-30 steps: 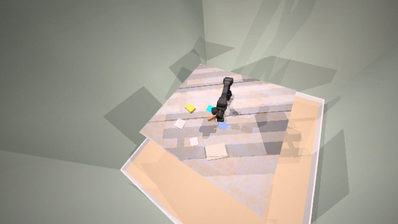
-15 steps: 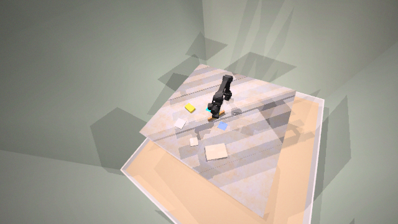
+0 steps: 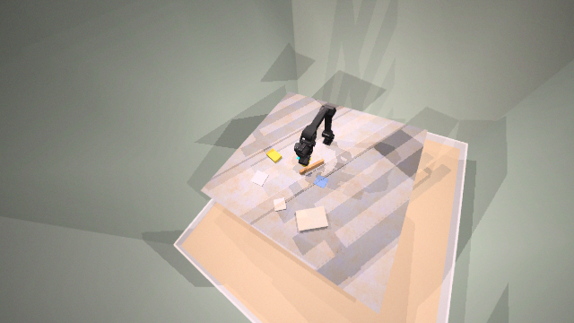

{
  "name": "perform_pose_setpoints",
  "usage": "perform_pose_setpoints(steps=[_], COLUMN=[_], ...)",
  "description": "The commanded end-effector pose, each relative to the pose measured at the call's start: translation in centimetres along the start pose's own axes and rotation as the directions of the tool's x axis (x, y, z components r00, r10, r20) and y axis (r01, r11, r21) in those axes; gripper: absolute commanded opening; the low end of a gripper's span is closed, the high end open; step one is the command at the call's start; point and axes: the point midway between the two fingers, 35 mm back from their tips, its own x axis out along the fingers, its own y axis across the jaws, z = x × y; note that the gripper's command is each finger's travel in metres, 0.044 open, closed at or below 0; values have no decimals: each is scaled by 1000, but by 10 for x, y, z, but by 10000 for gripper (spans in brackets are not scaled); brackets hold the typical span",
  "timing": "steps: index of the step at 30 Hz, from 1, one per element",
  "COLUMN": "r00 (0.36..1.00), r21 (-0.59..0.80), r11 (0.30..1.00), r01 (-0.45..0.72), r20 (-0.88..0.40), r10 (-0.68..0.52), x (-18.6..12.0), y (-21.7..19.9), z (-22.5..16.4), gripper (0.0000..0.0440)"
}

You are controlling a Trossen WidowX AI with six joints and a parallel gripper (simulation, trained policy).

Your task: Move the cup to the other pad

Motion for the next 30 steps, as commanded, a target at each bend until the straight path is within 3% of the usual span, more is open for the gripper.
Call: perform_pose_setpoints(steps=[1, 30], r00=[1000, 999], r21=[20, 203], r11=[1000, 979], r01=[-5, -35], r20=[7, 31], r10=[4, 29], x=[1, 28], y=[-6, -47], z=[9, 57], gripper=[0, 0])
